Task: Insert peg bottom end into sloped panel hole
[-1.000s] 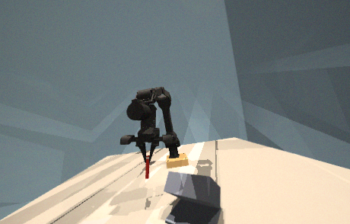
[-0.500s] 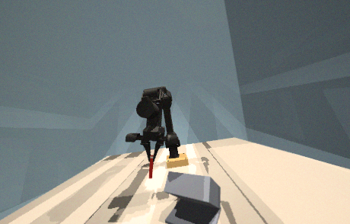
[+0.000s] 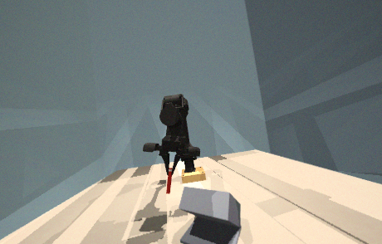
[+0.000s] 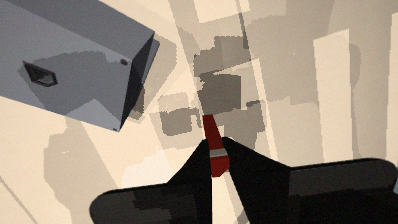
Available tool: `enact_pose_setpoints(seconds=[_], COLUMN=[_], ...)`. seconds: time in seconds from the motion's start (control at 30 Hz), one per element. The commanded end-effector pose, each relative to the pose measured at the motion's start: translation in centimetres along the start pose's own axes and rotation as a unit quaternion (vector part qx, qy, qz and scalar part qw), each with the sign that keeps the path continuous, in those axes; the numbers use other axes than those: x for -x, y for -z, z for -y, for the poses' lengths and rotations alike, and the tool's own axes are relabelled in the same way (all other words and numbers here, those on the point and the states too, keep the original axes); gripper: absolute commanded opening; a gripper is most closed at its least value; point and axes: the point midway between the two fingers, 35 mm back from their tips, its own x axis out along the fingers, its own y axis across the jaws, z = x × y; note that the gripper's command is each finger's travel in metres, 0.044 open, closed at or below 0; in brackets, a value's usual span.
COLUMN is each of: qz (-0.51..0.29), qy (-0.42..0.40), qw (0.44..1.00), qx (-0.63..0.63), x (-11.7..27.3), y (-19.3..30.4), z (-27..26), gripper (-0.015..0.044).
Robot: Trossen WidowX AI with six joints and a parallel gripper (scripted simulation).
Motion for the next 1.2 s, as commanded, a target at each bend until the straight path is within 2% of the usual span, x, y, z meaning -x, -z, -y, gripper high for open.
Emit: enact_pose_setpoints(seconds=[0.0,1.17], qz=[0.005,0.056], qy=[0.007,0.044], qw=[1.0,0.994], qx=[-0.008,-0.078], x=[0.2,1.8], y=[-0.1,-0.7], z=[-0.3,-4.4], gripper=[0.0,0.0])
